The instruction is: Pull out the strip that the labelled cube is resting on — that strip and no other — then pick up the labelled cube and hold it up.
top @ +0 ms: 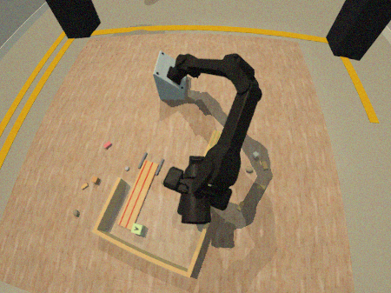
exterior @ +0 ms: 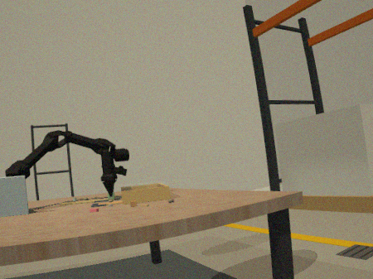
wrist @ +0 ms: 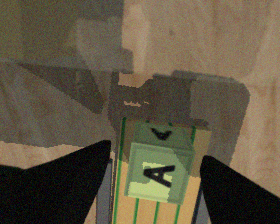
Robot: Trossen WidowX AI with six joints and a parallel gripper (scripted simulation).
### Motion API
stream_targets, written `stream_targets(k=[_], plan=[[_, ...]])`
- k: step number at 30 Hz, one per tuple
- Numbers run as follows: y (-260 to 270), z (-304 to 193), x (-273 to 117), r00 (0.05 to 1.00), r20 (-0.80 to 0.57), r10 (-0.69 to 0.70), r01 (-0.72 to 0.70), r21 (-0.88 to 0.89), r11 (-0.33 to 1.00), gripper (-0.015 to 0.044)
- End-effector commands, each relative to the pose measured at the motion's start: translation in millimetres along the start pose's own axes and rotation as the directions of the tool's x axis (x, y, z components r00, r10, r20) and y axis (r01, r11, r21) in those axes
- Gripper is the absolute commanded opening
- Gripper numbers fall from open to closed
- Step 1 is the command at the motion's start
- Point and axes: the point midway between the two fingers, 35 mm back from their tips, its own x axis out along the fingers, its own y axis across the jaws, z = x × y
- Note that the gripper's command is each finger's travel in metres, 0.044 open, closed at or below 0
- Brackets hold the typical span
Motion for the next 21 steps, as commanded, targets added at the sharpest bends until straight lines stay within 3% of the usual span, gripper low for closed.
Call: stream_targets(k=[1, 9, 13, 21], plan=[[-1.3, -2.1, 9.1, 1.000, -0.007, 0.002, -0.002, 0.007, 1.000, 0.0250], [-1.3, -2.2, 10.2, 1.000, -0.007, 0.003, -0.003, 0.007, 1.000, 0.0250], [-0.4, -0.9, 7.9, 1.000, -0.002, 0.000, 0.000, 0.001, 1.000, 0.0145], [-0.4, -0.9, 7.9, 1.000, -0.002, 0.000, 0.000, 0.001, 1.000, 0.0092]])
